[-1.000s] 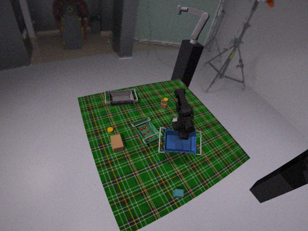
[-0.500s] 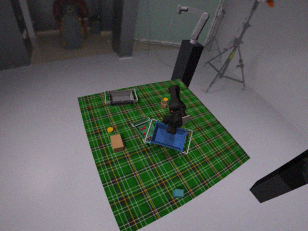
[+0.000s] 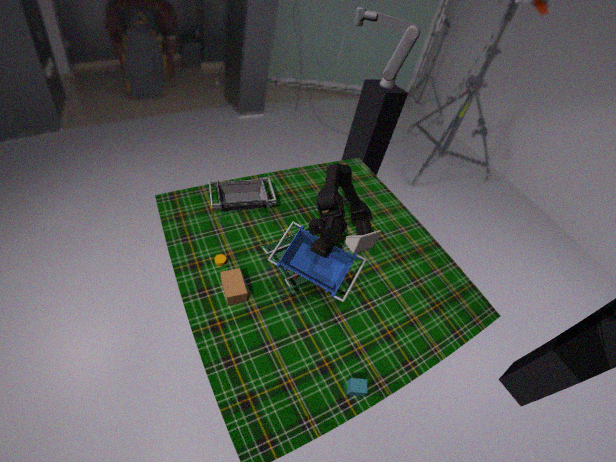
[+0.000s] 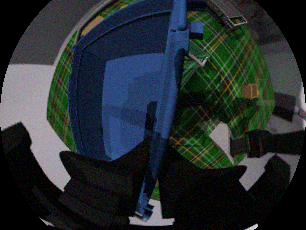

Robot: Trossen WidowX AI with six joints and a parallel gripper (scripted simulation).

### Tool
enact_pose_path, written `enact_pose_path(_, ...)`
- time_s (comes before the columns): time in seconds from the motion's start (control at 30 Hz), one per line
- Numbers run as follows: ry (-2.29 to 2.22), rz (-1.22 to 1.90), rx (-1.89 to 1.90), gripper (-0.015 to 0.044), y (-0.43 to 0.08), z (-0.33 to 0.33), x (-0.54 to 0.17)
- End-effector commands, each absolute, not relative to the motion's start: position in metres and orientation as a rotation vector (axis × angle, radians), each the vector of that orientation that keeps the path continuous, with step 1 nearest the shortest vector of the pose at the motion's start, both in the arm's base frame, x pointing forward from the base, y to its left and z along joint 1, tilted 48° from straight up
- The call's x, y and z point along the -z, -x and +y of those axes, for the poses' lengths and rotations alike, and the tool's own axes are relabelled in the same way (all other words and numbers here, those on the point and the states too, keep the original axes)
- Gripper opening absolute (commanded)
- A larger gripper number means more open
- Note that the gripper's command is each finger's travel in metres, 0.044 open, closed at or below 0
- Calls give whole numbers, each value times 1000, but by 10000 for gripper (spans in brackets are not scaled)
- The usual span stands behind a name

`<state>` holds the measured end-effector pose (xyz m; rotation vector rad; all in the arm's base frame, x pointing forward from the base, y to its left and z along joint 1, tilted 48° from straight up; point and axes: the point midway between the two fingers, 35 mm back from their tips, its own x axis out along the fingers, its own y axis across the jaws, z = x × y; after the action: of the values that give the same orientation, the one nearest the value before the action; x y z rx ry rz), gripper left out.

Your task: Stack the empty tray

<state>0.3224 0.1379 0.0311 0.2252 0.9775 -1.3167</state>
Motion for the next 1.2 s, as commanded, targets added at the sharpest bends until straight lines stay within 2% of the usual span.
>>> enact_pose_path(0.0, -291, 916, 1330, 0, -329, 128, -50)
enact_pose_path(0.57, -480, 702, 1472, 0, -339, 63, -95)
enact_pose_path(1.17, -481, 700, 1473, 0, -339, 62, -96)
